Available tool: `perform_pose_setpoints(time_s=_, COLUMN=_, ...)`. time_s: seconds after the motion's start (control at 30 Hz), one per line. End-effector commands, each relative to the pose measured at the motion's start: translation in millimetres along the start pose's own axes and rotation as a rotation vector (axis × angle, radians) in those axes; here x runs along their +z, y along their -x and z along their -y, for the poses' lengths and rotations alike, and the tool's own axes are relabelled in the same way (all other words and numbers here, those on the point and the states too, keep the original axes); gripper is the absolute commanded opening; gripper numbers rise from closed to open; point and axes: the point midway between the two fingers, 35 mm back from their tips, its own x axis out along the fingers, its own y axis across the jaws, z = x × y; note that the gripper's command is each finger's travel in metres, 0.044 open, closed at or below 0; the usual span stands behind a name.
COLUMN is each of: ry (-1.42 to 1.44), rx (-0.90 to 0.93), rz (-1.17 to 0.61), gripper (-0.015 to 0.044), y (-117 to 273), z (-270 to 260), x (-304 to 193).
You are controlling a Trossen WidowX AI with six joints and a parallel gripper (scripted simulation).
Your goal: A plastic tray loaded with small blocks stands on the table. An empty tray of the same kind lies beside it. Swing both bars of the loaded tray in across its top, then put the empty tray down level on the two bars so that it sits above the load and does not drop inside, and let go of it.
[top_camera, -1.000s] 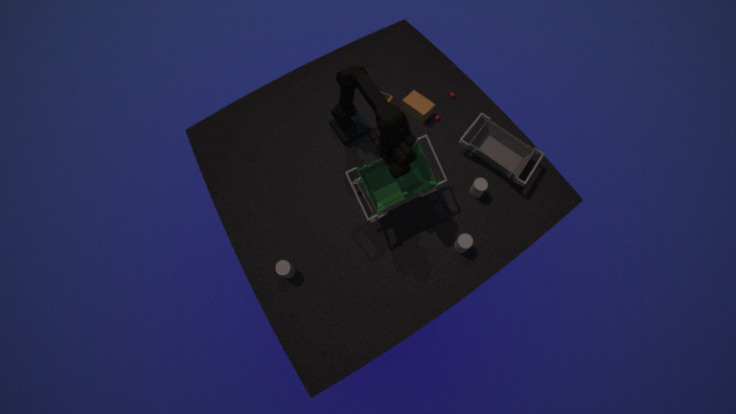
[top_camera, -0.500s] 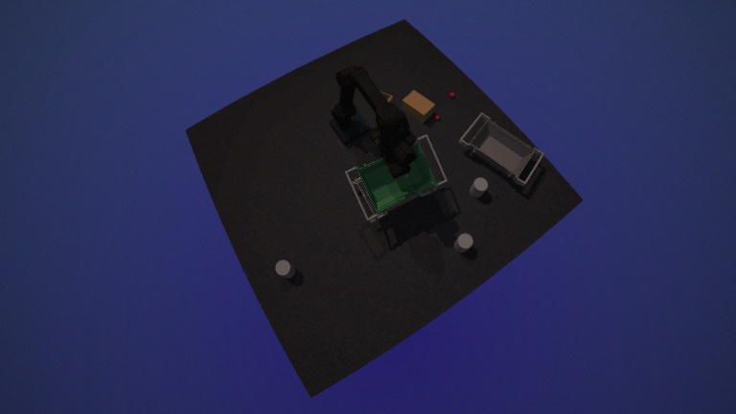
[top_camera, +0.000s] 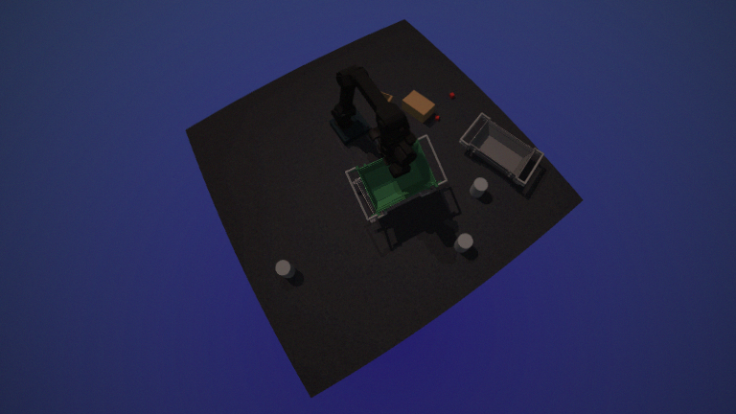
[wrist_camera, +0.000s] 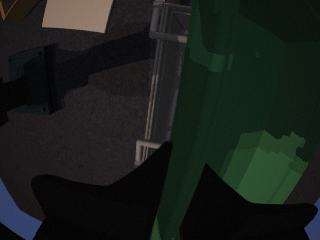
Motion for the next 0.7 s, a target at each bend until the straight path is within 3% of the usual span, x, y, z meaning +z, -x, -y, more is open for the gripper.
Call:
perform_pose_setpoints(time_s=0.0, ry=-0.004, rx=-0.025, rz=0.002, gripper=0.0000, y=6.6, z=2.6, x=1.5)
perform_pose_setpoints(time_s=0.67, ry=-0.004, rx=-0.026, rz=0.002, gripper=0.0000, y=-0.5, z=3.2, x=1.5)
